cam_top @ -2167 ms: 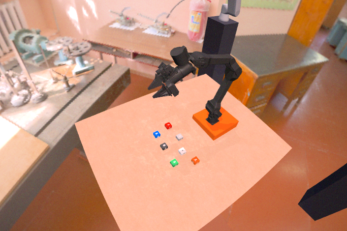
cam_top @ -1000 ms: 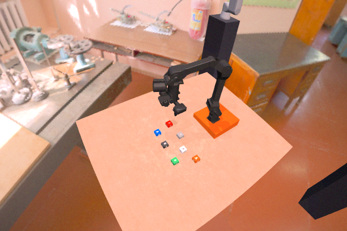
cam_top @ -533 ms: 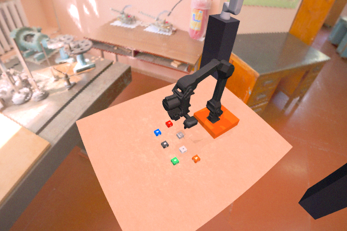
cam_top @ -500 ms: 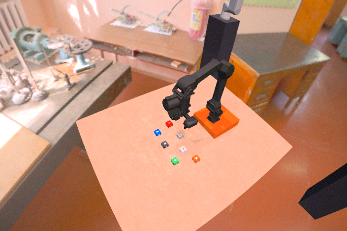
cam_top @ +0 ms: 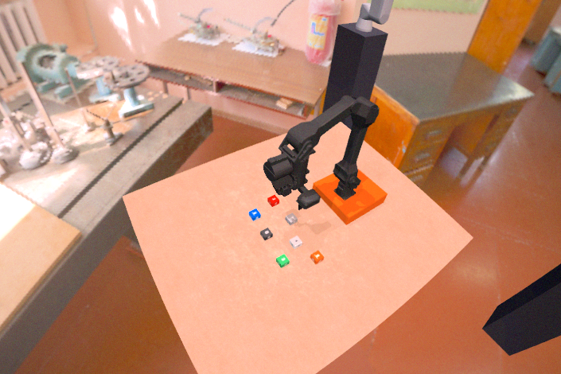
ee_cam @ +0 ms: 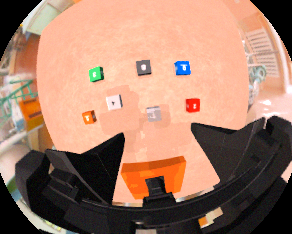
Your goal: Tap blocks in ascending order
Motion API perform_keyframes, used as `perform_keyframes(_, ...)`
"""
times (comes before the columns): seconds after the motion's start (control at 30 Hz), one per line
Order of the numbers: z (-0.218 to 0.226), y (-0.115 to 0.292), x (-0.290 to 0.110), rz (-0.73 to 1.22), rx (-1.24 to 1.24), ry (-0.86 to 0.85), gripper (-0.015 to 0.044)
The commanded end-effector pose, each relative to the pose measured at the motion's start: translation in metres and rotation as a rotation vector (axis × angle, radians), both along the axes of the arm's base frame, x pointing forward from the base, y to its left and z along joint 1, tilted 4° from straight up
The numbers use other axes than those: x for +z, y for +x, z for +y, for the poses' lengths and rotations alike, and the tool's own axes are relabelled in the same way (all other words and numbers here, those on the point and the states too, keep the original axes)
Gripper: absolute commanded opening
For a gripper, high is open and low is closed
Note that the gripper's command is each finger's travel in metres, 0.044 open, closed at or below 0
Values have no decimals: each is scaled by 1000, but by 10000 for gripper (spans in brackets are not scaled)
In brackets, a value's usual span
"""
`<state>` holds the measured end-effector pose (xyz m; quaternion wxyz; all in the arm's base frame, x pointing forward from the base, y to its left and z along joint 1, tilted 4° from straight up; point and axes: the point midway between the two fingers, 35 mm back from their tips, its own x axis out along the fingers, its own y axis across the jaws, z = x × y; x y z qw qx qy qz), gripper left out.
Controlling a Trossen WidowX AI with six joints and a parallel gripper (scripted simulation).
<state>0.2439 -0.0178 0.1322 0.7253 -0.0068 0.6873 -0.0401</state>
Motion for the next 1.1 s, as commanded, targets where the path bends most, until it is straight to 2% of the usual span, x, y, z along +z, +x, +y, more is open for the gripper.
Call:
perform_keyframes(0.0,27,15,0,-2,8,4,400)
perform_keyframes(0.17,88,35,-3,-4,5,8,400)
perform_keyframes(0.9,90,35,-3,-4,4,8,400)
perform_keyframes(0.97,98,34,-4,-4,4,9,400)
perform_keyframes(1.07,134,26,-6,-3,4,12,400)
